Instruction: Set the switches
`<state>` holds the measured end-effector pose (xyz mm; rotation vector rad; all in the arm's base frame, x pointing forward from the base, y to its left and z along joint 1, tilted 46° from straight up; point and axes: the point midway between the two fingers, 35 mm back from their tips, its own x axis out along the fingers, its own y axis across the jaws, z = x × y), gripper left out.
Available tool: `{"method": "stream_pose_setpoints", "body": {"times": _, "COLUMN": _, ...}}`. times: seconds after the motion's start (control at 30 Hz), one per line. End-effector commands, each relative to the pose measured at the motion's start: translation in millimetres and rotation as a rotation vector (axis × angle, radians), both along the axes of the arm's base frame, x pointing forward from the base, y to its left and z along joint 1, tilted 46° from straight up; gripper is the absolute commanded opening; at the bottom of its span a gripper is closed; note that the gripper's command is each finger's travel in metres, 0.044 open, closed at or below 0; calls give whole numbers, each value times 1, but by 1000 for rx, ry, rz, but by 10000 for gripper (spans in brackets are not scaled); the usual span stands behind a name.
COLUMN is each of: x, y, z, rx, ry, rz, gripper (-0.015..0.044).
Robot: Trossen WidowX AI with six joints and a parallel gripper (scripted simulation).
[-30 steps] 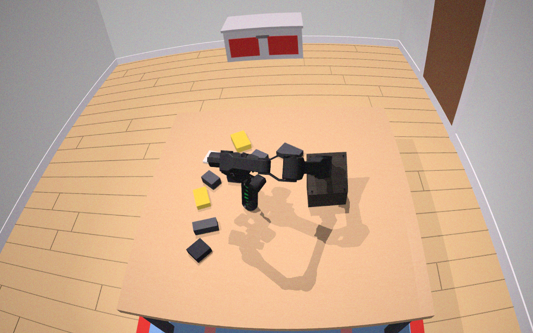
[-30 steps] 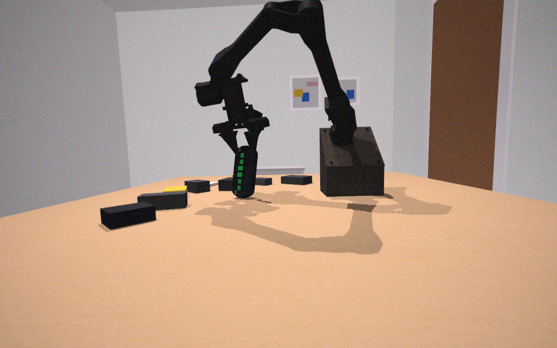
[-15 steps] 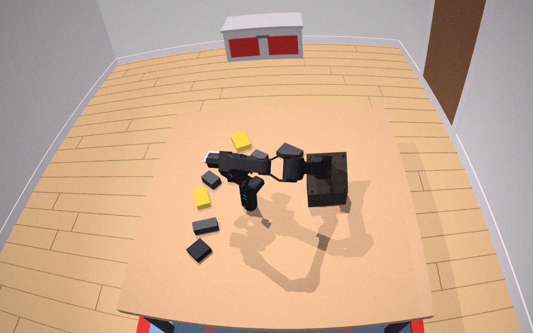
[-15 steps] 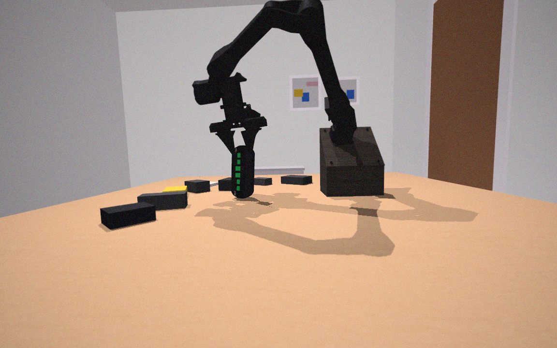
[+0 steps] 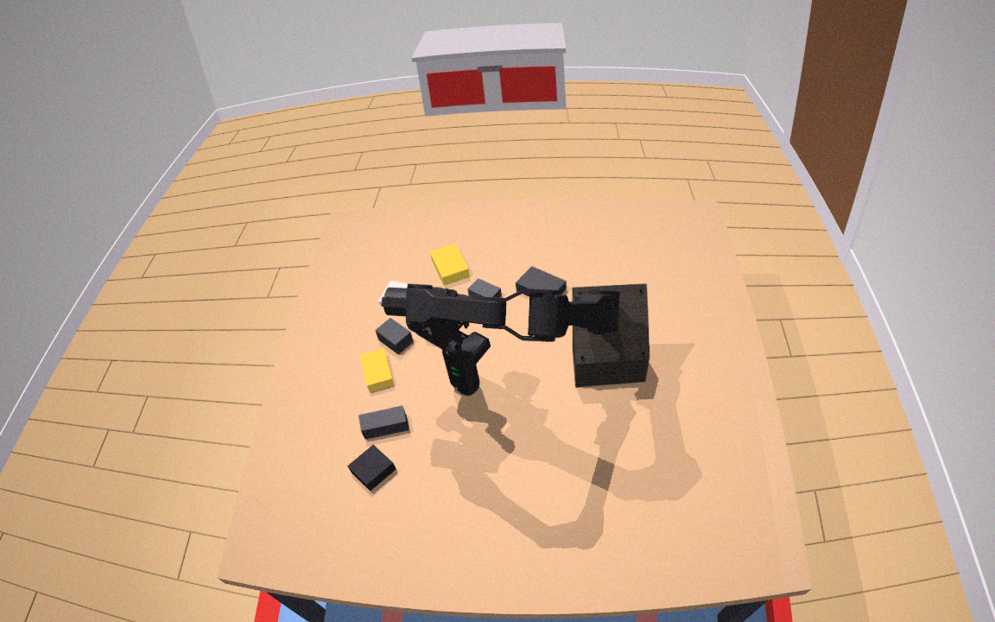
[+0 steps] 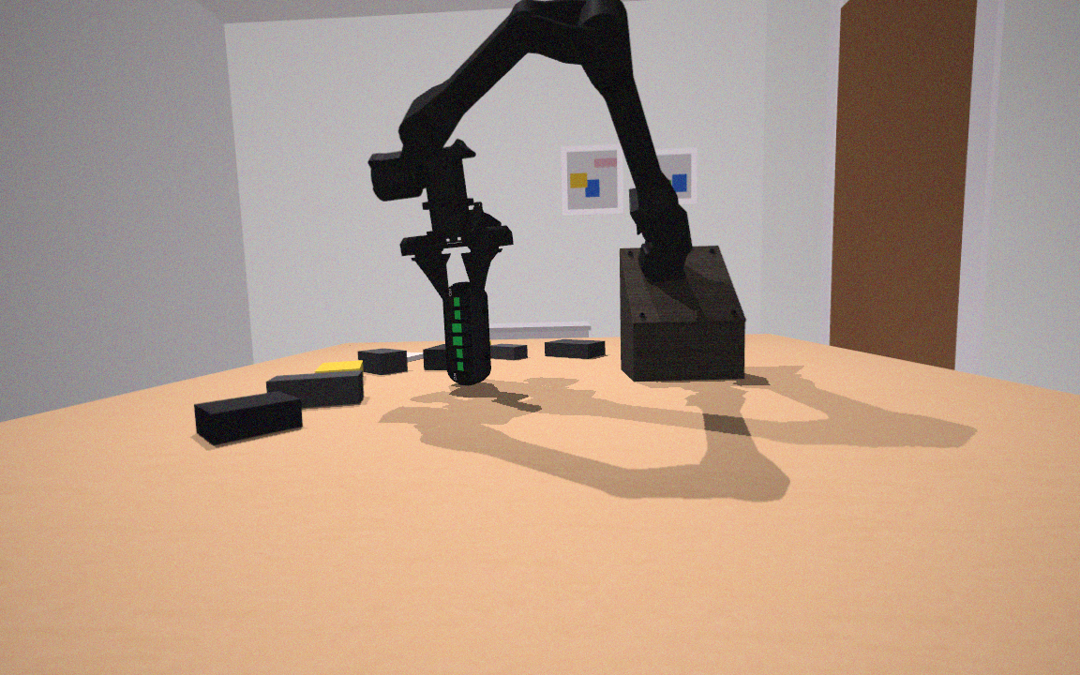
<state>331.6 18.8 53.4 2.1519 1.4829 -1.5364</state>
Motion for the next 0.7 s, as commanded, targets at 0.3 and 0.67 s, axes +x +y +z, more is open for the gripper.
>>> {"method": "stream_pose_setpoints", "body": {"times": 0.3, "x": 8, "y": 10, "z": 6, "rx": 33, "ry": -24, "rz": -5, "gripper": 338}}
{"method": "stream_pose_setpoints", "body": {"times": 0.67, "x": 14, "y": 15, "z": 10, "rx": 54, "ry": -38, "rz": -16, "gripper": 338}}
